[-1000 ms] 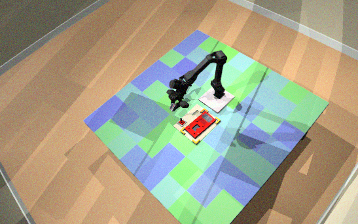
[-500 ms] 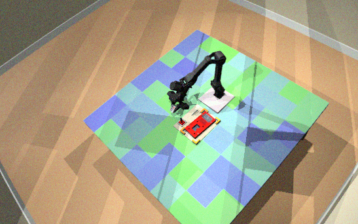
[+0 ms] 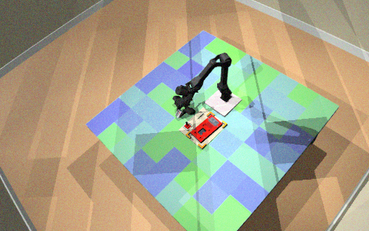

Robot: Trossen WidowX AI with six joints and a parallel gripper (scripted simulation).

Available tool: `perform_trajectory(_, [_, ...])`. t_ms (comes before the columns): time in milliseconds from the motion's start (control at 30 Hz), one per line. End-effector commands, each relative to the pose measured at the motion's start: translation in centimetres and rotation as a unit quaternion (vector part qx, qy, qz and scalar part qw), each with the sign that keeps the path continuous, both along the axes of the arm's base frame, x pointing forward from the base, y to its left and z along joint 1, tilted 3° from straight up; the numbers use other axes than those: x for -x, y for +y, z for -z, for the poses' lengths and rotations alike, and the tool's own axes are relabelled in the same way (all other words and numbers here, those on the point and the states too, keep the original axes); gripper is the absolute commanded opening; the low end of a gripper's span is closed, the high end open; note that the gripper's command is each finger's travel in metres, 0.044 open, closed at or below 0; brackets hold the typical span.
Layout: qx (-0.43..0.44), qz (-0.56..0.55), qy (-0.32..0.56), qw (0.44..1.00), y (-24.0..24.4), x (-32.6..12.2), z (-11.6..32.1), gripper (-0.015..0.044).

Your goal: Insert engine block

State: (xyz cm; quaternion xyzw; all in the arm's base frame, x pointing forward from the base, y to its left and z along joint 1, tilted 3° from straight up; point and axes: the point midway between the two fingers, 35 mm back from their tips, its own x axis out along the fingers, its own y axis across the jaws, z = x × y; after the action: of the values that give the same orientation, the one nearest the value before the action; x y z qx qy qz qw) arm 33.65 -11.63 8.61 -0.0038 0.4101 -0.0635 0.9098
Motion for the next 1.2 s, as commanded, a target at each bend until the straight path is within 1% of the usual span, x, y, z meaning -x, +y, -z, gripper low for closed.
perform_trajectory(0, [-0.003, -0.003, 0.004, 1.0, 0.1, 0.1, 0.8, 0.0])
perform_trajectory(1167, [-0.003, -0.003, 0.005, 1.0, -0.1, 0.3, 5.2, 0.0])
